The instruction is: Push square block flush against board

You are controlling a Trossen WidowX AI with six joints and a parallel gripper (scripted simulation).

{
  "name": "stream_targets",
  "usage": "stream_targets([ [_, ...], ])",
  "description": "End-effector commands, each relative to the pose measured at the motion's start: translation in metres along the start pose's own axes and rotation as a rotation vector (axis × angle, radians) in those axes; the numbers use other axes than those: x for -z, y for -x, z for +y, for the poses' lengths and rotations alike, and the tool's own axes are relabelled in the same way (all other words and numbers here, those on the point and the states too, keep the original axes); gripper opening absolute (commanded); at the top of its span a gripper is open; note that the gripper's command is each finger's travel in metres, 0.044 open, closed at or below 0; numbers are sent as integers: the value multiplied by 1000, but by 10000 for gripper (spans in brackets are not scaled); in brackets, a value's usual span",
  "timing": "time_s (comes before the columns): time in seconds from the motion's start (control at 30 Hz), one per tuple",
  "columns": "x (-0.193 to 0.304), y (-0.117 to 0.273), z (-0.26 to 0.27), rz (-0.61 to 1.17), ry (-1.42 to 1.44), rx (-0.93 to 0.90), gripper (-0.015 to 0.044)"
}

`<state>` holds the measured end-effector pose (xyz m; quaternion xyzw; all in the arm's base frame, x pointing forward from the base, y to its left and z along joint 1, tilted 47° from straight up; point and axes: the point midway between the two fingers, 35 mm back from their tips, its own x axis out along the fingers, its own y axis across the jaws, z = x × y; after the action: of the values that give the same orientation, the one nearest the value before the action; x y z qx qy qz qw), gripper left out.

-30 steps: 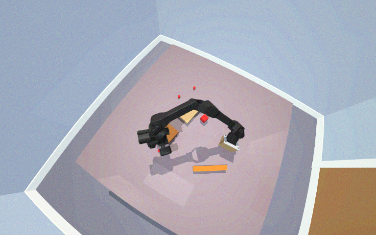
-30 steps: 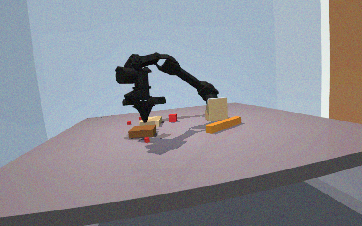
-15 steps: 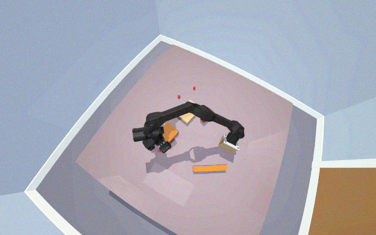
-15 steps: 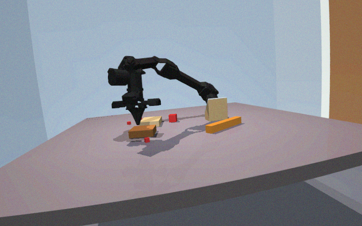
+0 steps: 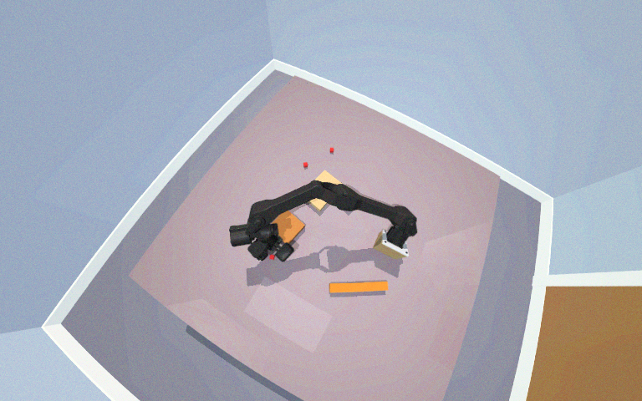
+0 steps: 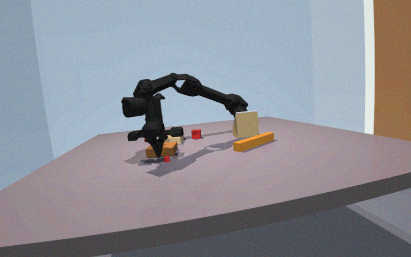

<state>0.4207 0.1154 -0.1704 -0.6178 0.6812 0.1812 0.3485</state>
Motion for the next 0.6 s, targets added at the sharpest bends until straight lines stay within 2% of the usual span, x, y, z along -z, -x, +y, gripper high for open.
stream_targets([
  [0.0, 3, 2, -2, -1, 5, 8, 0],
  [0.57, 27, 3, -7, 0, 6, 8, 0],
])
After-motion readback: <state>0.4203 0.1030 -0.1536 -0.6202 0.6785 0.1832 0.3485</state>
